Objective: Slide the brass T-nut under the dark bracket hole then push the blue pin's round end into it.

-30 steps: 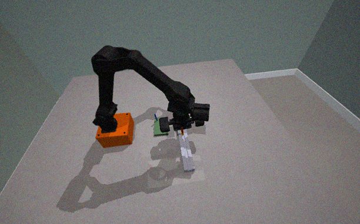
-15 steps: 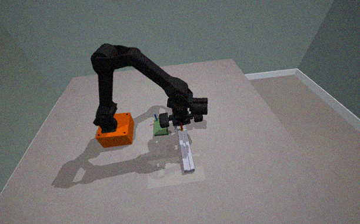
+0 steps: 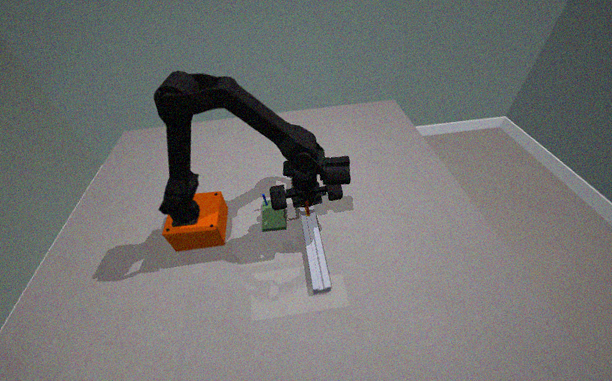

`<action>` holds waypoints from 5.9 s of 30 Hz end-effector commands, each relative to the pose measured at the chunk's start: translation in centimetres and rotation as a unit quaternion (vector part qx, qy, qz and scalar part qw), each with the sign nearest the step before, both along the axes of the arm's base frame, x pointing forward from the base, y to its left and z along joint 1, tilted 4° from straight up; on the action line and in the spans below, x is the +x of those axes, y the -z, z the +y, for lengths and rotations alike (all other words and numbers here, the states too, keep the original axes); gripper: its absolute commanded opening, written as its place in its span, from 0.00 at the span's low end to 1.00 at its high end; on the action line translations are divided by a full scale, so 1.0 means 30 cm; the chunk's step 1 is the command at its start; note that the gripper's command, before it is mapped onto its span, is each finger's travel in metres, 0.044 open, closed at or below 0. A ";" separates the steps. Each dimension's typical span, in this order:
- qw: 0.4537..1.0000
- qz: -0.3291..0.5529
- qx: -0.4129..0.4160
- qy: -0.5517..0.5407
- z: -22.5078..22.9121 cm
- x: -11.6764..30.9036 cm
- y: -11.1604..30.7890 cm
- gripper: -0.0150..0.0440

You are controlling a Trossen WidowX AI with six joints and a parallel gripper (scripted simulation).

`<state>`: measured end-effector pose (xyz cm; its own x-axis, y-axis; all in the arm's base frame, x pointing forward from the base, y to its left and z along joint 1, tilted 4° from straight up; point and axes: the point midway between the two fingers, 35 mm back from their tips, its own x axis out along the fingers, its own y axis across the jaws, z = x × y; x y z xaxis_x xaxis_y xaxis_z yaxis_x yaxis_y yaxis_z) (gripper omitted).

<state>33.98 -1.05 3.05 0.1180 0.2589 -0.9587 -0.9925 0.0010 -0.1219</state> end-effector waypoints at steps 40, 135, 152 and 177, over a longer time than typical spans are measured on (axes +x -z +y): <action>1.000 0.002 0.003 0.002 0.183 -0.001 0.006 0.00; 0.735 0.098 -0.032 0.670 0.229 -0.409 0.000 1.00; 0.735 0.098 -0.032 0.670 0.229 -0.401 0.093 1.00; 0.735 0.098 -0.032 0.670 0.228 -0.402 0.138 0.33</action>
